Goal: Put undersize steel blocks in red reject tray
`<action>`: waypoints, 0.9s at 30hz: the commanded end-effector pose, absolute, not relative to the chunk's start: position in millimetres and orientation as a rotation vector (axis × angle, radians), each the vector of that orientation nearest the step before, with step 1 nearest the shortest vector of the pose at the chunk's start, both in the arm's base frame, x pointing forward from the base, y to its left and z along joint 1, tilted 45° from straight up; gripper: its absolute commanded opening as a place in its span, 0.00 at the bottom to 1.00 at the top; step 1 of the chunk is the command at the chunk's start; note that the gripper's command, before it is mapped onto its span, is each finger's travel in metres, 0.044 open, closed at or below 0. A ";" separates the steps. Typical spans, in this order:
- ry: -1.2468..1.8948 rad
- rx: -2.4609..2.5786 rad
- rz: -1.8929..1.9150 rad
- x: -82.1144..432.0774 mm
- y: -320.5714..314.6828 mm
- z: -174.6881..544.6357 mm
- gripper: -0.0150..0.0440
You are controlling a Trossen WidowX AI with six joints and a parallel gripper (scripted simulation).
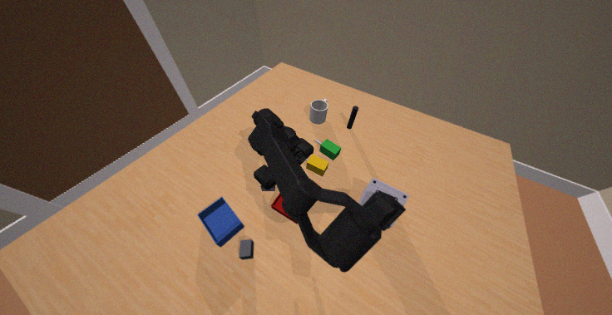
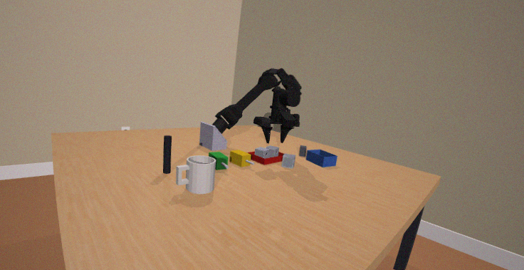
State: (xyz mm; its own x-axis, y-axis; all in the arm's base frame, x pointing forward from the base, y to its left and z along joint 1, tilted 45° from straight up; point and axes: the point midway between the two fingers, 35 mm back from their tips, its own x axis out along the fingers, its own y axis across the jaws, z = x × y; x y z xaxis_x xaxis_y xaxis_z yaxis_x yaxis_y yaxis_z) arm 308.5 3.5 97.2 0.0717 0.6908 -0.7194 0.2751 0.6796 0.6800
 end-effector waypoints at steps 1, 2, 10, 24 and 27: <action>1.512 0.829 0.380 306.1 2.9 96.3 0.67; 1.512 0.829 0.380 306.1 2.9 96.3 0.63; 1.512 0.829 0.380 306.1 2.9 96.3 0.27; 1.518 0.845 0.366 306.6 3.5 97.1 0.25; 1.513 0.835 0.377 306.5 3.2 96.5 0.34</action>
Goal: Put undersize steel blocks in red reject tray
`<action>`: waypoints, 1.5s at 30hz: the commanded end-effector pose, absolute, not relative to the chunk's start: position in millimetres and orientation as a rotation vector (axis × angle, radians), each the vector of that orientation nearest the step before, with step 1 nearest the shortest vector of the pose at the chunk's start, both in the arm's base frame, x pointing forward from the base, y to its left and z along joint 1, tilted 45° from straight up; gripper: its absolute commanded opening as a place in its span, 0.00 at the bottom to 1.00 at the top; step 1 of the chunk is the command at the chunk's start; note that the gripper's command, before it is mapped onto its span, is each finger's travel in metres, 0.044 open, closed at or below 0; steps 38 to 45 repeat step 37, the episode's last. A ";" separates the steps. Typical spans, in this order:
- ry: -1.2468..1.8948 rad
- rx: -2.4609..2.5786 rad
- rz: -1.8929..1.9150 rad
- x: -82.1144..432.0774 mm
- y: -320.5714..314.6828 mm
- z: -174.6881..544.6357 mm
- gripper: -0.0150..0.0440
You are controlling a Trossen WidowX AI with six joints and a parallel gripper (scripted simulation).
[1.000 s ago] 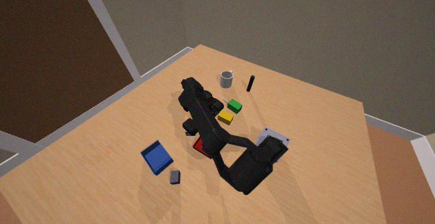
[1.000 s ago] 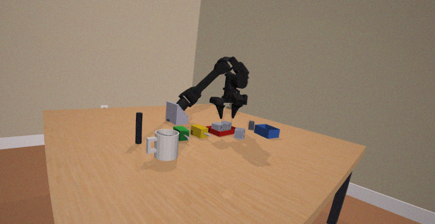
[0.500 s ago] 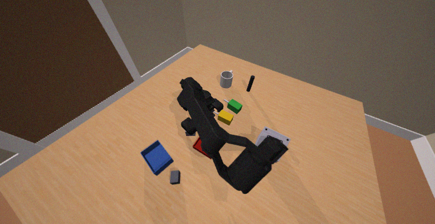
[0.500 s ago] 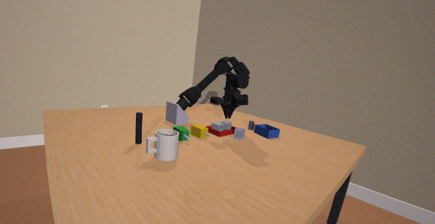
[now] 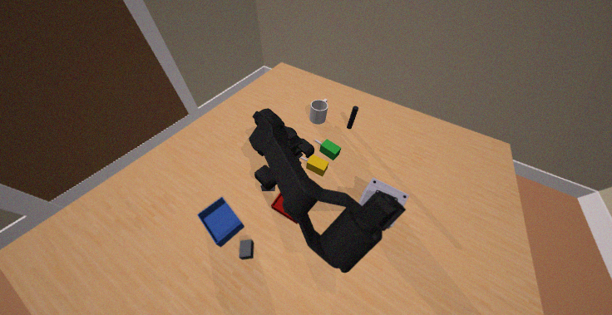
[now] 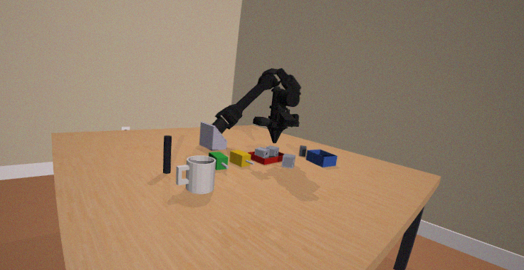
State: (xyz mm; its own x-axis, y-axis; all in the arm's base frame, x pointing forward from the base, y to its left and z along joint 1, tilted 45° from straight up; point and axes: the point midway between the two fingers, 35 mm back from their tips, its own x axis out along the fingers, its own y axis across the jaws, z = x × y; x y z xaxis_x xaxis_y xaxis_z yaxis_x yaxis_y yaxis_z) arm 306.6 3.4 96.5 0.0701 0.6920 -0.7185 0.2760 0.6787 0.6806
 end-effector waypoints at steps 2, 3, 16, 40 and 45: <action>1.513 0.835 0.377 306.5 3.2 96.5 0.43; 1.513 0.835 0.377 306.5 3.2 96.5 0.48; 1.563 0.984 0.207 290.3 -27.5 95.8 1.00; 1.671 1.600 -0.416 195.2 -120.6 105.1 1.00; 1.671 1.600 -0.416 195.2 -120.6 105.1 1.00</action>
